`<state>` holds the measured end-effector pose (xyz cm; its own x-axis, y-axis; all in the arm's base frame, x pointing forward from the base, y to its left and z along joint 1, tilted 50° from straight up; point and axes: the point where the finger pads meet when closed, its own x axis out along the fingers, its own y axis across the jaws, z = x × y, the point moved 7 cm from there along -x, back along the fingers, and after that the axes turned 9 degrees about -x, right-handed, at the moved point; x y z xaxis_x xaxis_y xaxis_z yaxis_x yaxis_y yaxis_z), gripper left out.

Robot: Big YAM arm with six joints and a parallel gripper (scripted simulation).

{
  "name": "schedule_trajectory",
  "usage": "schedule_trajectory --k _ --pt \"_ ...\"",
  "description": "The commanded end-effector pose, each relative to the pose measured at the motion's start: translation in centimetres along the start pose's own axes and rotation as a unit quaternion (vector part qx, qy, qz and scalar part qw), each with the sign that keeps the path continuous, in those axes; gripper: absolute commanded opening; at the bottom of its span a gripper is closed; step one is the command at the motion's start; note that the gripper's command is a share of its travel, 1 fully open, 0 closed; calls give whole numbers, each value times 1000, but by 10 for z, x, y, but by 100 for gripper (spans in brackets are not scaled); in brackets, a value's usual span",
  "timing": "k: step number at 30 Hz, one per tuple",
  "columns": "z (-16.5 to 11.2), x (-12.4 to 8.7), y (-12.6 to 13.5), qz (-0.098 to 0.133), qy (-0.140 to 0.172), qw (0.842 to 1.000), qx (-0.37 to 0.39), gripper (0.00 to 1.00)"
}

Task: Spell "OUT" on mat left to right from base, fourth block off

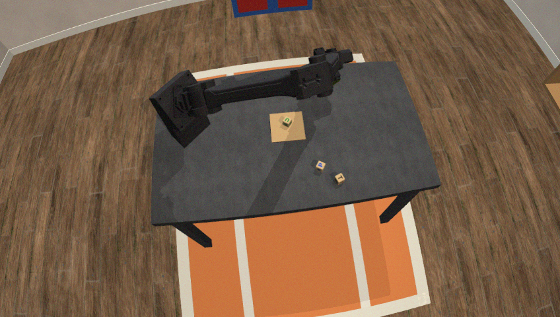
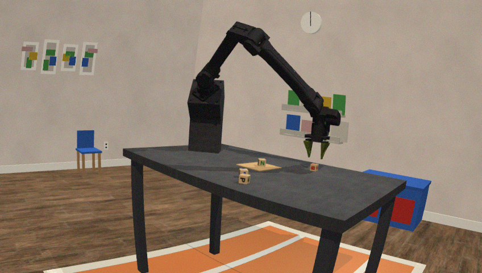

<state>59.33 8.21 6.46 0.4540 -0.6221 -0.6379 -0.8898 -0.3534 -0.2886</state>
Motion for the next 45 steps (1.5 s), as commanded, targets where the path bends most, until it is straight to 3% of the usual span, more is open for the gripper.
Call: schedule_trajectory --k 1,16,45 --pt "-3 11 -9 -6 1 1000 3 63" --pt "-3 22 -8 -5 2 1000 2 63" --pt "-1 22 -7 -5 1 1000 -1 63"
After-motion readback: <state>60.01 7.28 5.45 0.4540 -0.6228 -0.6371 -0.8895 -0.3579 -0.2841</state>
